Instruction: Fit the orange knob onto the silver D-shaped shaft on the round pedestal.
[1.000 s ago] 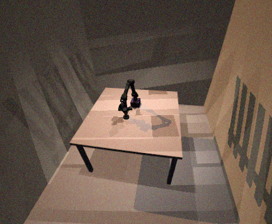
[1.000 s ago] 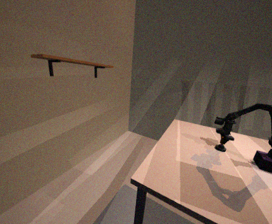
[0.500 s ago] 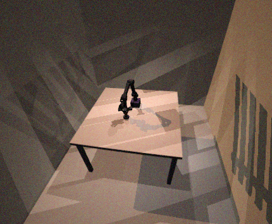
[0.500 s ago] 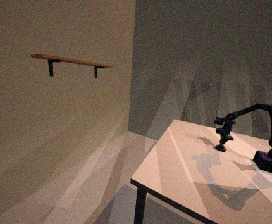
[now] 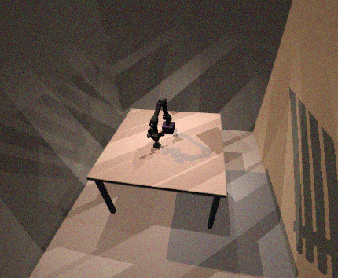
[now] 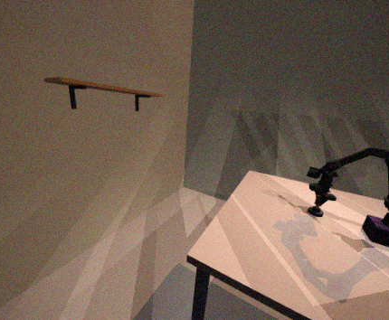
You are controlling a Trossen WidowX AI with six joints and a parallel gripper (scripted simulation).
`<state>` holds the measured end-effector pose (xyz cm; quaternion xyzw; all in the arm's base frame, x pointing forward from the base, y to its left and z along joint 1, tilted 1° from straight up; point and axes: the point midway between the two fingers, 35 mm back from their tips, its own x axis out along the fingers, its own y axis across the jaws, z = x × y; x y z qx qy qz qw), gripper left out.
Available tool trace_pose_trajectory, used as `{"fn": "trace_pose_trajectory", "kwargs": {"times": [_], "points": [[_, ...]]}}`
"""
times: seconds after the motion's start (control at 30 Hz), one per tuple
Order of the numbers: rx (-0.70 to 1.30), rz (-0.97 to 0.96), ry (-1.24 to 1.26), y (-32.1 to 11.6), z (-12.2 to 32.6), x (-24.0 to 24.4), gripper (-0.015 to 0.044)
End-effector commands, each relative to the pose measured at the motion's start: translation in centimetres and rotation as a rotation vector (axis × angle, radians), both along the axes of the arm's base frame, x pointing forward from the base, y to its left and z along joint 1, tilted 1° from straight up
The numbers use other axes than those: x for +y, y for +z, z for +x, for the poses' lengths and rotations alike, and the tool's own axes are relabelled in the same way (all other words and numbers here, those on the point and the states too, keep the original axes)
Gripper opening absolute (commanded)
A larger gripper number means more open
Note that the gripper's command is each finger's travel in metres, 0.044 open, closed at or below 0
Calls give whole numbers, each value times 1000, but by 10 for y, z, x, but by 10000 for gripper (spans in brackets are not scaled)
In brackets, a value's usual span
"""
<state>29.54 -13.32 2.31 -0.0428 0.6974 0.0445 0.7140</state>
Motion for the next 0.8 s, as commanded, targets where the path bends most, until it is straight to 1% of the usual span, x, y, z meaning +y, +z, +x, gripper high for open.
{"fn": "trace_pose_trajectory", "kwargs": {"times": [0.0,0.77], "points": [[0,-7,123,0,-3,1,0],[0,-7,133,1,1,-2,0]]}}
